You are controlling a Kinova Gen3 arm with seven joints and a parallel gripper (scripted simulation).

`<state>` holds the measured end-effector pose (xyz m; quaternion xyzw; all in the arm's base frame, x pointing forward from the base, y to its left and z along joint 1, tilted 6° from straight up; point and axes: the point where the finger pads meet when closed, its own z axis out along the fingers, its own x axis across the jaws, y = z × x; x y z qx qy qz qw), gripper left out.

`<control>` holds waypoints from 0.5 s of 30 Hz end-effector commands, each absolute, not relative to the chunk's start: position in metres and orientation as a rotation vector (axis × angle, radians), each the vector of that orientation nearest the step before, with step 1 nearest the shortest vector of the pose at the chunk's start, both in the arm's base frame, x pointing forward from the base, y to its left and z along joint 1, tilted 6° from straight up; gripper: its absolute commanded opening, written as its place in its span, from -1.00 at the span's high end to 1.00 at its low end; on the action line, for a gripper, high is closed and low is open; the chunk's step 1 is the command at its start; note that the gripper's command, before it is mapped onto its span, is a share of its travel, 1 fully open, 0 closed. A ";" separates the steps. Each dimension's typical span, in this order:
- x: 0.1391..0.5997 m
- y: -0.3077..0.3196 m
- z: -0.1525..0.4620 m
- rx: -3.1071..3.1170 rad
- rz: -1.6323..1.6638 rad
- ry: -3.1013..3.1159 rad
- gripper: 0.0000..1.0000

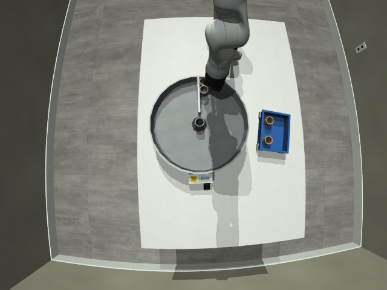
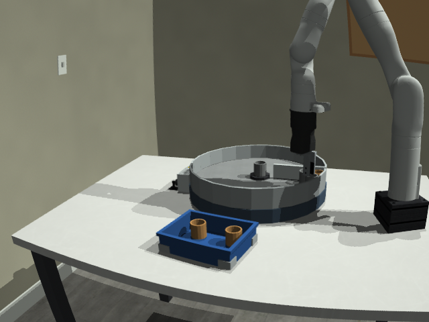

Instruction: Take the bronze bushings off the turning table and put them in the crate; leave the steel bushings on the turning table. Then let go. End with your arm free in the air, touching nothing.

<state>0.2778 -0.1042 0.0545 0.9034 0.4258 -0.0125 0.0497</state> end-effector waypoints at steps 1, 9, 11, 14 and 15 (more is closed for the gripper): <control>0.277 -0.104 0.051 2.753 -0.042 1.298 0.10; 0.277 -0.104 0.050 2.753 -0.042 1.298 0.10; 0.277 -0.104 0.050 2.753 -0.042 1.298 0.10; 0.277 -0.104 0.050 2.753 -0.042 1.298 0.10; 0.277 -0.104 0.048 2.753 -0.042 1.298 0.10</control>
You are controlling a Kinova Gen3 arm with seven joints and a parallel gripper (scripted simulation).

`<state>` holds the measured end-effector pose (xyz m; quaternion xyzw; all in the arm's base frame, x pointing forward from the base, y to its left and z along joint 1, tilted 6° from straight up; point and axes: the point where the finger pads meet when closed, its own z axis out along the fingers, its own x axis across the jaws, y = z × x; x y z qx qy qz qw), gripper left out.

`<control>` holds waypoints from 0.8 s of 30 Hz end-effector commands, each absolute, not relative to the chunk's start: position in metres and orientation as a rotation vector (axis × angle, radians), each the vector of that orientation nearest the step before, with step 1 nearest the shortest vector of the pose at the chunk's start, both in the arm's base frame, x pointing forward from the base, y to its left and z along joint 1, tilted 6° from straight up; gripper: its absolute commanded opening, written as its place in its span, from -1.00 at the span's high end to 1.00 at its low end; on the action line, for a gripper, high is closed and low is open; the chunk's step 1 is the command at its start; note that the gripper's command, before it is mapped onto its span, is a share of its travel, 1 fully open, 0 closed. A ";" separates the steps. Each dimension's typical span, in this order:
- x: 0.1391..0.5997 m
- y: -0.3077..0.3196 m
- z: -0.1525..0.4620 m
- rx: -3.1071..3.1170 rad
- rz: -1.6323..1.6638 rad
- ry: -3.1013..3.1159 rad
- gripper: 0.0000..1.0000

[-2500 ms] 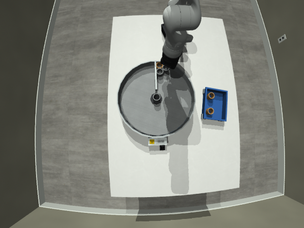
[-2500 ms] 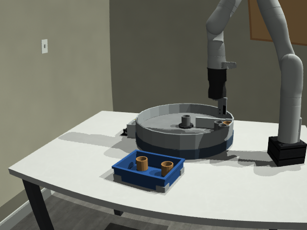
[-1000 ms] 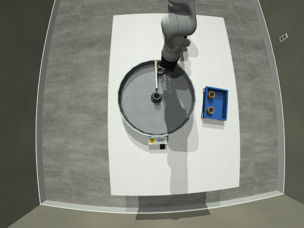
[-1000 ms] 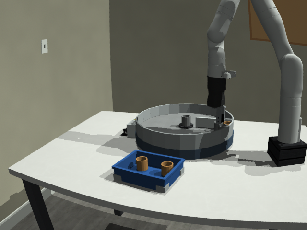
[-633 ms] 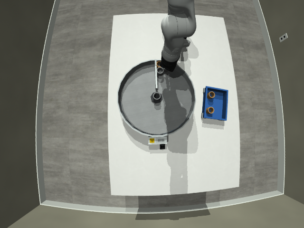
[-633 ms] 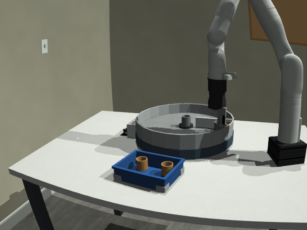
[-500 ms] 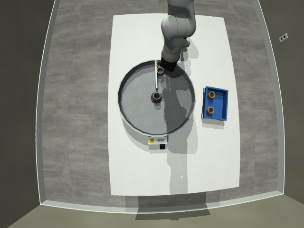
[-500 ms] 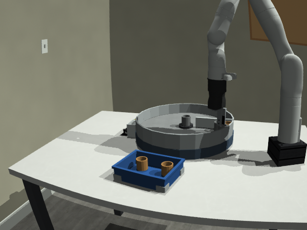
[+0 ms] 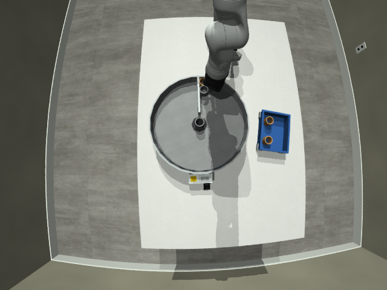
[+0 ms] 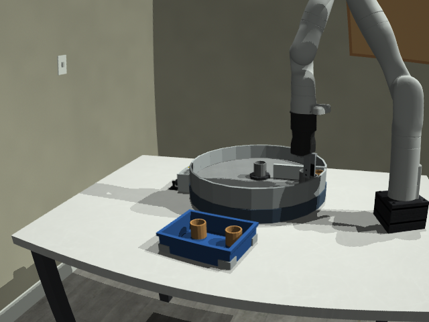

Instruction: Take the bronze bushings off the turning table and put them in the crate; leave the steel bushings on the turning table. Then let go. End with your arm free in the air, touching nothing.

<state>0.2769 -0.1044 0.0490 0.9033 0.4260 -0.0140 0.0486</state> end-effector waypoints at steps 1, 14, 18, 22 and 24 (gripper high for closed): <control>0.277 -0.105 0.047 2.753 -0.042 1.298 0.10; 0.277 -0.105 0.043 2.753 -0.043 1.298 0.10; 0.277 -0.105 0.040 2.753 -0.042 1.298 0.10; 0.277 -0.106 0.036 2.753 -0.043 1.298 0.10; 0.277 -0.106 0.036 2.753 -0.043 1.298 0.10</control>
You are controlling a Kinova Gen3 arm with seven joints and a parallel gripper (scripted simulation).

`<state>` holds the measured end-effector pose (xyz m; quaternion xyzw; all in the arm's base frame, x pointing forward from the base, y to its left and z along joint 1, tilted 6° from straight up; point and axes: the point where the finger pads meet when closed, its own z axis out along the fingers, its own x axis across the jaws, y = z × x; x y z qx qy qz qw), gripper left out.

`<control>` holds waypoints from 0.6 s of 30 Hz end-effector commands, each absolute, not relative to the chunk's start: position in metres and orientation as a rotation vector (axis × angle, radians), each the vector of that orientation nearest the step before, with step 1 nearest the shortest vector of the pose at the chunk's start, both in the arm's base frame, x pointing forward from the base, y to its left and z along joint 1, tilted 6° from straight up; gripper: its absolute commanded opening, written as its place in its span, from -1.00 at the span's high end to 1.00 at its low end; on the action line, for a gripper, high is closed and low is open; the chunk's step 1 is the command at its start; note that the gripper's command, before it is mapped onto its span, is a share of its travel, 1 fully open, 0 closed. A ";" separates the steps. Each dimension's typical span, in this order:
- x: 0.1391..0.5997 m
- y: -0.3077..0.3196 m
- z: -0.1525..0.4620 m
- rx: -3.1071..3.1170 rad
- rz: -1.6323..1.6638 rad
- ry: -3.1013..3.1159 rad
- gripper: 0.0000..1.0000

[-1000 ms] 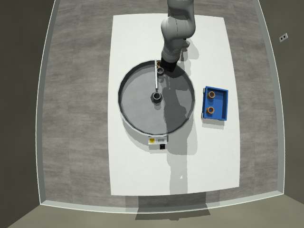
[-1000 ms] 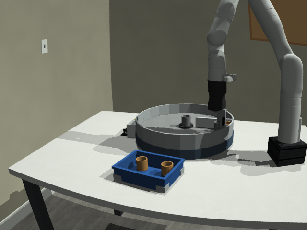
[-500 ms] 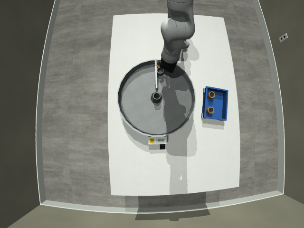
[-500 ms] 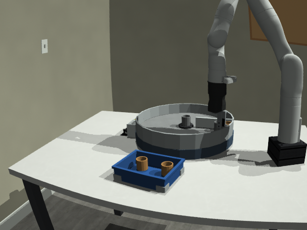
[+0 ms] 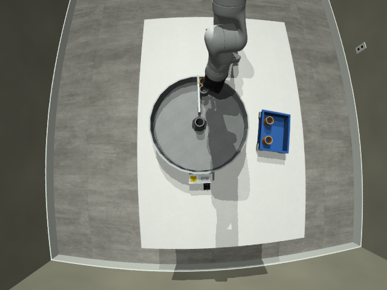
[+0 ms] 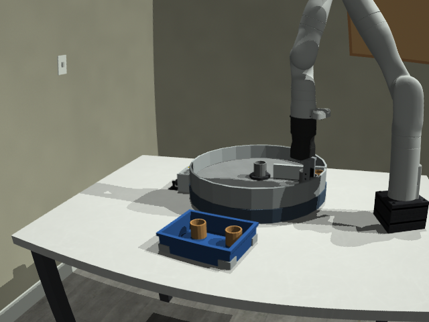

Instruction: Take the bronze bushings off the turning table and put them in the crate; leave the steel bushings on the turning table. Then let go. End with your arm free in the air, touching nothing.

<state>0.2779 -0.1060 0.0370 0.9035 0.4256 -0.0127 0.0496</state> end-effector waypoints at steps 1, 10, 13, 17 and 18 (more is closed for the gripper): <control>0.277 -0.106 0.036 2.753 -0.043 1.298 0.10; 0.277 -0.106 0.035 2.753 -0.042 1.298 0.10; 0.277 -0.106 0.031 2.753 -0.043 1.298 0.10; 0.277 -0.106 0.029 2.753 -0.043 1.298 0.10; 0.277 -0.106 0.029 2.753 -0.043 1.298 0.10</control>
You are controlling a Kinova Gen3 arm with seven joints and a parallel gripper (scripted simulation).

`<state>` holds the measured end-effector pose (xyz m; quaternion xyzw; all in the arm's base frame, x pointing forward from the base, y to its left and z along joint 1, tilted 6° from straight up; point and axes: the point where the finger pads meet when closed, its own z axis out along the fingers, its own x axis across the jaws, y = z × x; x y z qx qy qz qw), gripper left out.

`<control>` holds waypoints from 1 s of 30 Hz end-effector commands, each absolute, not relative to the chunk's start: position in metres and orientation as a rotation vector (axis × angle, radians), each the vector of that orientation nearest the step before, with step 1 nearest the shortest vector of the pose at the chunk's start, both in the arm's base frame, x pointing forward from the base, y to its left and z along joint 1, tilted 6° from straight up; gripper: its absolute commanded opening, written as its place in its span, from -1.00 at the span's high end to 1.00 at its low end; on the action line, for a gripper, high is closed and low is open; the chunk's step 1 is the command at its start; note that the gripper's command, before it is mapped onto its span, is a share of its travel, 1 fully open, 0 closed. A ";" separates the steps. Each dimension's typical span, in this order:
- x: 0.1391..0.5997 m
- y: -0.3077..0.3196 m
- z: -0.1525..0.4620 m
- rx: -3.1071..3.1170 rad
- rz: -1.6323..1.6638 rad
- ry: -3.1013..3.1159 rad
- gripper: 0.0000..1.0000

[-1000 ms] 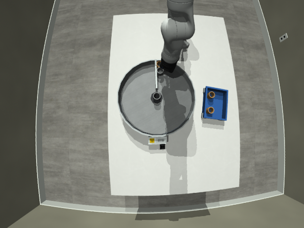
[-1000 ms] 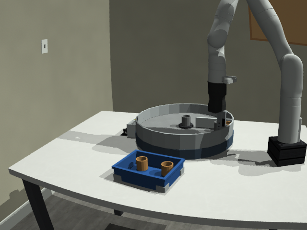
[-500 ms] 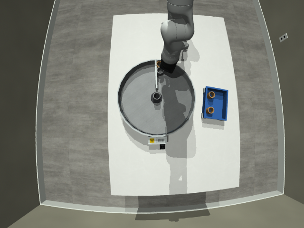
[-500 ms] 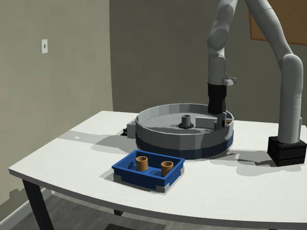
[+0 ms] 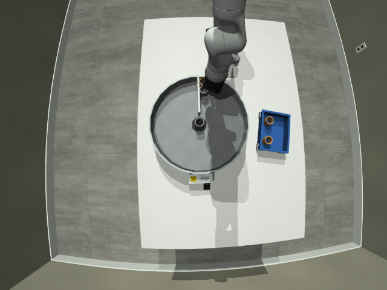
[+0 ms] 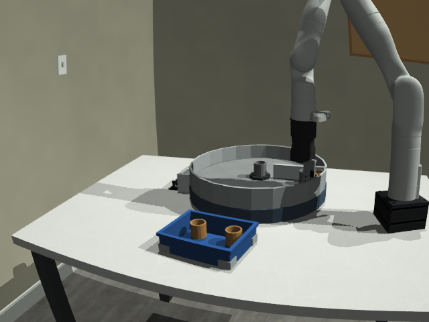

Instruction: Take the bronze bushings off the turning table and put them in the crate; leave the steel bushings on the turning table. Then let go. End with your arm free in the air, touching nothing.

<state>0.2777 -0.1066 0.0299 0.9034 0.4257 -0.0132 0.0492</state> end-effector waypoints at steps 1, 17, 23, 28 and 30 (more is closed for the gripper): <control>0.277 -0.106 0.029 2.753 -0.043 1.298 0.10; 0.277 -0.106 0.029 2.753 -0.043 1.298 1.00; 0.277 -0.106 0.029 2.753 -0.043 1.298 1.00; 0.280 -0.104 0.030 2.750 -0.034 1.303 1.00; 0.280 -0.104 0.030 2.750 -0.034 1.303 1.00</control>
